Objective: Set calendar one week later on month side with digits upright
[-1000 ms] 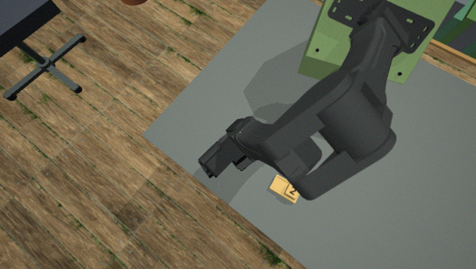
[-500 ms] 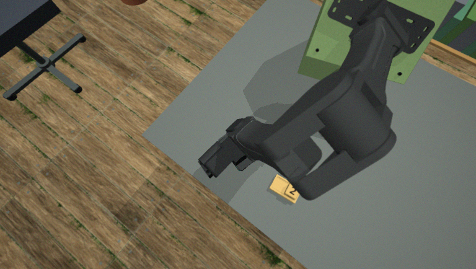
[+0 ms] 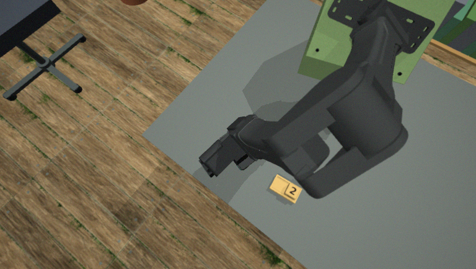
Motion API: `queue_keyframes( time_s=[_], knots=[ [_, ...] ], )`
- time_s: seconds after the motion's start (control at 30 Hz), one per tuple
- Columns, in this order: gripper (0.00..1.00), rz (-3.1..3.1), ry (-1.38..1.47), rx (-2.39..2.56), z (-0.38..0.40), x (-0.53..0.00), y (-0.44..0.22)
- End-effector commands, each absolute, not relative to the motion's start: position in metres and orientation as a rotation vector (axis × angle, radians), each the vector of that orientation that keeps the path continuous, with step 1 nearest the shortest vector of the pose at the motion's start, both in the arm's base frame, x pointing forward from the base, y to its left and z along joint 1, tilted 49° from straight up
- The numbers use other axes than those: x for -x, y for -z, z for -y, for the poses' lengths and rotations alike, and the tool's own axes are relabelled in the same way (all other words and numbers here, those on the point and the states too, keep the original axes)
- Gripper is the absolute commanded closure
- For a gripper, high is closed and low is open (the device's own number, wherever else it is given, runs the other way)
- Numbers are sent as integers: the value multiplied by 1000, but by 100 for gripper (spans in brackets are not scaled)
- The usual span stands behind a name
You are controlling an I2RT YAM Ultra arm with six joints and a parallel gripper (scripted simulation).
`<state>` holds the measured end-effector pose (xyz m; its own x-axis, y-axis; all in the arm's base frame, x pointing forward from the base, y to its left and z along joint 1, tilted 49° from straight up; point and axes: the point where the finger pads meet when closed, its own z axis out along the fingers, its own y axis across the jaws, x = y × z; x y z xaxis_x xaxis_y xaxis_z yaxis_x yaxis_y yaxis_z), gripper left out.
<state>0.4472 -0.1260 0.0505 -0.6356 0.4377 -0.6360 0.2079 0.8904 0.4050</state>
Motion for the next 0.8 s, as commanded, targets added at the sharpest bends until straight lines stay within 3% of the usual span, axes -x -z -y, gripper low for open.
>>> queue_keyframes(
  time_s=[0.0,0.73,0.77],
  knots=[
    [53,-2255,-366,-464,134,-438,-66],
    [53,-2255,-366,-463,141,-391,-106],
    [0,-2255,-366,-463,141,-391,-106]
  ],
)
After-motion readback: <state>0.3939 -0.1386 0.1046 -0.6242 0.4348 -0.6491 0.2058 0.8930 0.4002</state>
